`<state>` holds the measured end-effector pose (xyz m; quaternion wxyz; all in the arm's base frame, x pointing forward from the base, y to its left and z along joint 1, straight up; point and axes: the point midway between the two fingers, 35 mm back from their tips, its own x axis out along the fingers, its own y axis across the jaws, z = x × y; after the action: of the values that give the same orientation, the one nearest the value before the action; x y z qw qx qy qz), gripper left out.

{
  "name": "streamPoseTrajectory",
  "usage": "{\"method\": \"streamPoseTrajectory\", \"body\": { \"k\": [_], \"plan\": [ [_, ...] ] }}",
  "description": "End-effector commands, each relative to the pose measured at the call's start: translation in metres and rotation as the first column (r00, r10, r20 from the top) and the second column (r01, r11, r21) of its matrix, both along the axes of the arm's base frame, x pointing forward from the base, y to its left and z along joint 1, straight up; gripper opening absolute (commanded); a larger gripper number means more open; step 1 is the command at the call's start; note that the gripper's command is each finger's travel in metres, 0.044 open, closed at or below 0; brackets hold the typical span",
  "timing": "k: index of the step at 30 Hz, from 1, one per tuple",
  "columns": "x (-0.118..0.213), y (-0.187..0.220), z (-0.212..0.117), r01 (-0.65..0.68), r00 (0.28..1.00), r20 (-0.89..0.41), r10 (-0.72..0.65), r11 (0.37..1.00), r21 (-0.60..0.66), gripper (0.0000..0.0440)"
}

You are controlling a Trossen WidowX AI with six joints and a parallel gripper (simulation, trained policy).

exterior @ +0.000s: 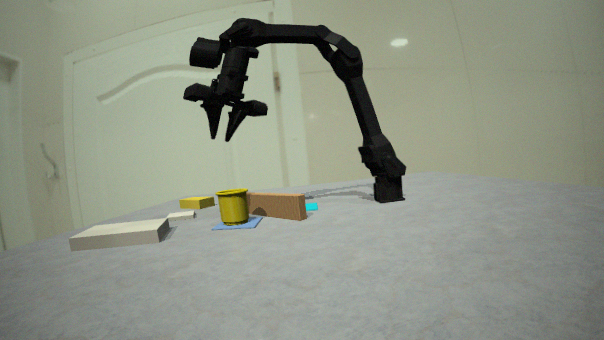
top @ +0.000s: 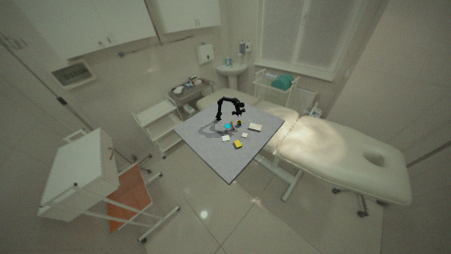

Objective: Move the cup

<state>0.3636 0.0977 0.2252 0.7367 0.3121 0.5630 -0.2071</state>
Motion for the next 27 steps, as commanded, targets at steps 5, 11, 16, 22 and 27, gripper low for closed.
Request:
{"method": "streamPoseTrajectory", "body": {
  "k": [5,11,16,22,27],
  "plan": [
    [-0.006,-0.003,-0.027,0.017,0.991,-0.129,-0.023,0.999,-0.050,0.0156],
    [-0.012,-0.006,-0.047,0.026,0.977,-0.209,-0.044,0.996,-0.089,0.0161],
    [-0.015,-0.008,-0.063,0.035,0.966,-0.252,-0.063,0.993,-0.115,0.0170],
    [-0.018,-0.010,-0.083,0.045,0.953,-0.291,-0.085,0.989,-0.141,0.0180],
    [-0.019,-0.011,-0.100,0.047,0.944,-0.316,-0.095,0.987,-0.157,0.0186]
  ]
}}
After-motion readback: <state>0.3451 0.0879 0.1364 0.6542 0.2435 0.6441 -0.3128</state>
